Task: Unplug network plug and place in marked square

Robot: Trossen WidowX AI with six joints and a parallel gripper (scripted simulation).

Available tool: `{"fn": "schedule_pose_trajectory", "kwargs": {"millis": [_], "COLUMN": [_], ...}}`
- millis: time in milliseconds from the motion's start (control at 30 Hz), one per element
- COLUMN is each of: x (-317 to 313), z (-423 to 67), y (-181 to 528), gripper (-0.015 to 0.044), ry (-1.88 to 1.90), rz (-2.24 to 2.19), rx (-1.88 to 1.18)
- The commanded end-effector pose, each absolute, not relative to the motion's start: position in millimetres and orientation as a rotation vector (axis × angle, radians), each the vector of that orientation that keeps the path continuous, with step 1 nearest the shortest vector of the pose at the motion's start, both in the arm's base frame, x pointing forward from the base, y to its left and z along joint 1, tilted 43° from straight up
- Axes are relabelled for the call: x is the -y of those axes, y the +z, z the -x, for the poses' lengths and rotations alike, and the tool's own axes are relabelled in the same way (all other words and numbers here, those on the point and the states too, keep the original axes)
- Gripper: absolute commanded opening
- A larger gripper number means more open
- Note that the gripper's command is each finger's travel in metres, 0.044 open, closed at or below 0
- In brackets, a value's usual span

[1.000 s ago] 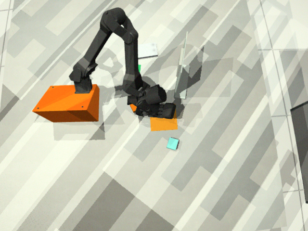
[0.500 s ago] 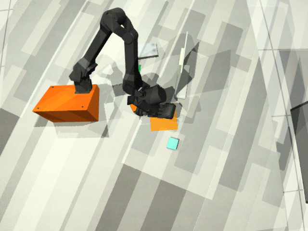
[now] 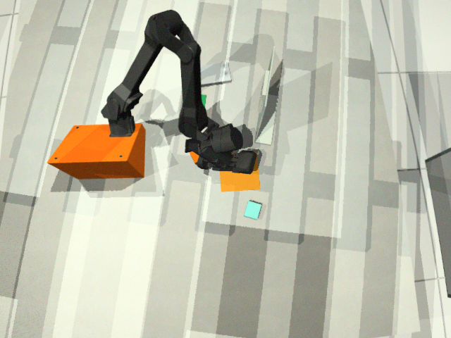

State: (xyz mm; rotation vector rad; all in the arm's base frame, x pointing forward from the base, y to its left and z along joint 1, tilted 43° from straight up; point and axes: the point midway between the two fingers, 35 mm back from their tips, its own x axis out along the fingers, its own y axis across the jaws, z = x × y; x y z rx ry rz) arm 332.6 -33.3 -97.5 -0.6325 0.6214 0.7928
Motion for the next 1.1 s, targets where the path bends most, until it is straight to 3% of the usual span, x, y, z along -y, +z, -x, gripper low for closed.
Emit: {"fn": "schedule_pose_trajectory", "kwargs": {"millis": [0, 1067], "x": [36, 64], "z": [-330, -323], "y": [-93, -64], "gripper": [0.0156, 0.0156], "ry": [0.794, 0.796], "rz": [0.633, 0.638], "rx": [-0.619, -0.626]}}
